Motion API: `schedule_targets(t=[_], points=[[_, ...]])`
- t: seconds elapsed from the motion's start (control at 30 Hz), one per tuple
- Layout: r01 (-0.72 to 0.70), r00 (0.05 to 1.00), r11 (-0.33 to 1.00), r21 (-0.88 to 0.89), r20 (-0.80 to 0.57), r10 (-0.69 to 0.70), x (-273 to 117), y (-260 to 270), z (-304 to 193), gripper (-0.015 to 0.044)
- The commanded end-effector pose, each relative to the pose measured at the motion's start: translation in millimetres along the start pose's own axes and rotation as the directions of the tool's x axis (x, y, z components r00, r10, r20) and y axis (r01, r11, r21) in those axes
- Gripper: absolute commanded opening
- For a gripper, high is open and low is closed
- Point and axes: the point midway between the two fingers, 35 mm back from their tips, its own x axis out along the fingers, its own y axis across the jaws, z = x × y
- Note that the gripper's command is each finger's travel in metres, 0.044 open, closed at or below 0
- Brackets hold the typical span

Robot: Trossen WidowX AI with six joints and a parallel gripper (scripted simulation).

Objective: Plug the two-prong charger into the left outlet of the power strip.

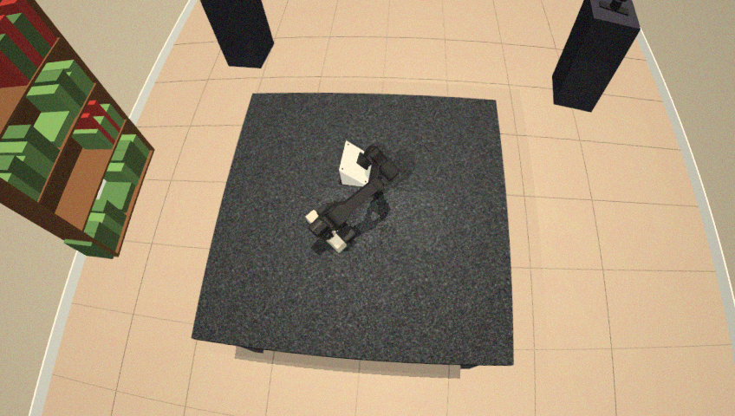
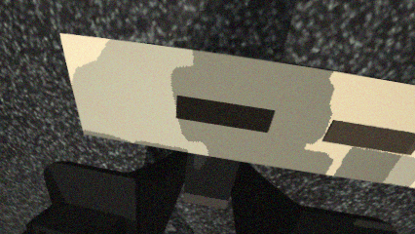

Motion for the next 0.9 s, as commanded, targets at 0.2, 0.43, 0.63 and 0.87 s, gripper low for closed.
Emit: schedule_targets(t=[0.2, 0.43, 0.63, 0.87], points=[[0.001, 1.000, 1.000, -0.012, 0.019, -0.001, -1.8, -0.1, 3.2, 0.0000], [0.000, 1.000, 1.000, -0.004, 0.005, 0.000, -0.4, 0.3, -0.1, 0.0000], [0.000, 1.000, 1.000, -0.004, 0.005, 0.000, -0.4, 0.3, -0.1, 0.0000], [0.000, 1.000, 1.000, -0.004, 0.005, 0.000, -0.4, 0.3, -0.1, 0.0105]])
